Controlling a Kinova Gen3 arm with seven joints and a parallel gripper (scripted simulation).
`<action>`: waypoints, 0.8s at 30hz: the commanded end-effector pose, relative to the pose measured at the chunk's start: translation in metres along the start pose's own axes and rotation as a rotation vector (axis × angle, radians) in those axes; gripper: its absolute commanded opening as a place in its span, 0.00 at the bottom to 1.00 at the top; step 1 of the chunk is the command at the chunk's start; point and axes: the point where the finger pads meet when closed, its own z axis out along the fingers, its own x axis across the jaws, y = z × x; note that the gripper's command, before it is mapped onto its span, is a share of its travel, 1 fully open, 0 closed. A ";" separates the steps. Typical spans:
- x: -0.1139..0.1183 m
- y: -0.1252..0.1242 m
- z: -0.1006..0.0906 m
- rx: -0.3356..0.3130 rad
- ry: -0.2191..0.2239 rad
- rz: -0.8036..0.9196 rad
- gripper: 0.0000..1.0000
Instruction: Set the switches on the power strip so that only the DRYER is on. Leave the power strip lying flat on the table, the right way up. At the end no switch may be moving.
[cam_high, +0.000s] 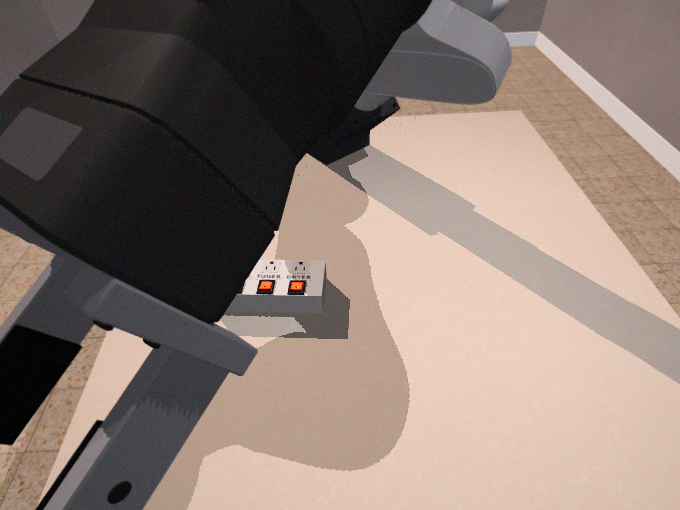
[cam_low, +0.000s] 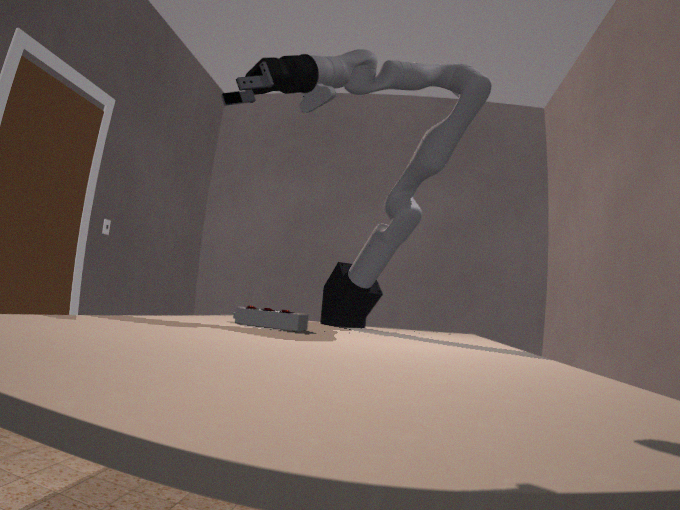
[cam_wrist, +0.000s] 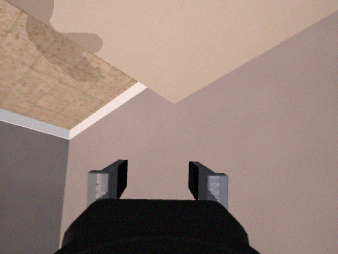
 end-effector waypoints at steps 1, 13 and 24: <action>-0.020 -0.006 0.002 0.028 -0.018 -0.009 1.00; -0.033 -0.014 0.005 0.057 -0.026 -0.022 1.00; -0.047 -0.023 0.006 0.085 -0.035 -0.035 1.00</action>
